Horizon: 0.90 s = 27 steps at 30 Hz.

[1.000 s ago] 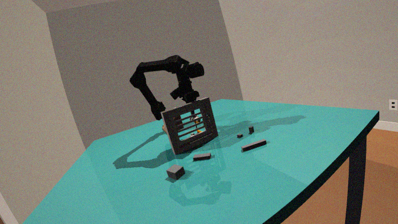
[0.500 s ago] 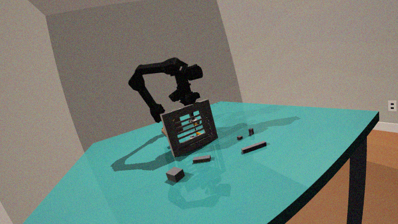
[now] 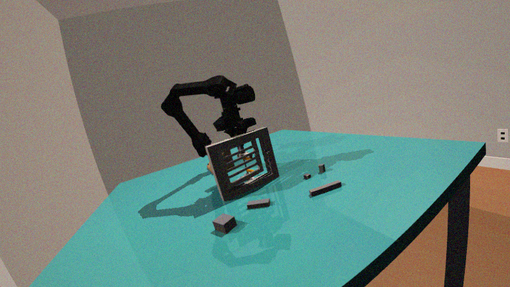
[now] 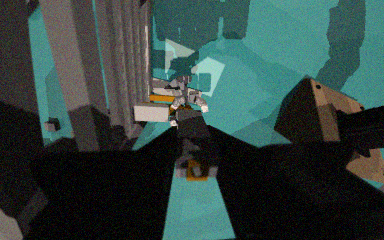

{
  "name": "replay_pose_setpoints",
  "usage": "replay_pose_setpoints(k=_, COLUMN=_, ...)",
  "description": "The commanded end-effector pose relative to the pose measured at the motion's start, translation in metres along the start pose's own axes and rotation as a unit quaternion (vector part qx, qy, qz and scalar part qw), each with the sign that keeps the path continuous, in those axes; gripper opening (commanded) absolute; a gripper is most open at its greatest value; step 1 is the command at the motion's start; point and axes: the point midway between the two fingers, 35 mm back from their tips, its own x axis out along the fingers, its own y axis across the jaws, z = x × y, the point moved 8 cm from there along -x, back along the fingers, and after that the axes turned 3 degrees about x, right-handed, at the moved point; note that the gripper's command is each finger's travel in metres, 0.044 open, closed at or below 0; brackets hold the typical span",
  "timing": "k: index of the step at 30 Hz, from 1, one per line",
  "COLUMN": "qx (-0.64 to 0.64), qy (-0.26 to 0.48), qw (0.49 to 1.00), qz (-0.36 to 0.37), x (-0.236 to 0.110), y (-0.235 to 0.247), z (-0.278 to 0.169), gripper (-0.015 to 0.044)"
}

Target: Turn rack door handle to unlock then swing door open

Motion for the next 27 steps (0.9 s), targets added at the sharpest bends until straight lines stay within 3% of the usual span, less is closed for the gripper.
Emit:
replay_pose_setpoints(k=1, qx=-0.049, qy=-0.002, qw=0.999, qz=0.004, x=0.0, y=-0.006, z=0.003, gripper=0.0012)
replay_pose_setpoints(k=27, qx=-0.296, qy=-0.004, qw=0.955, qz=0.001, x=0.001, y=-0.061, z=0.039, gripper=0.0012)
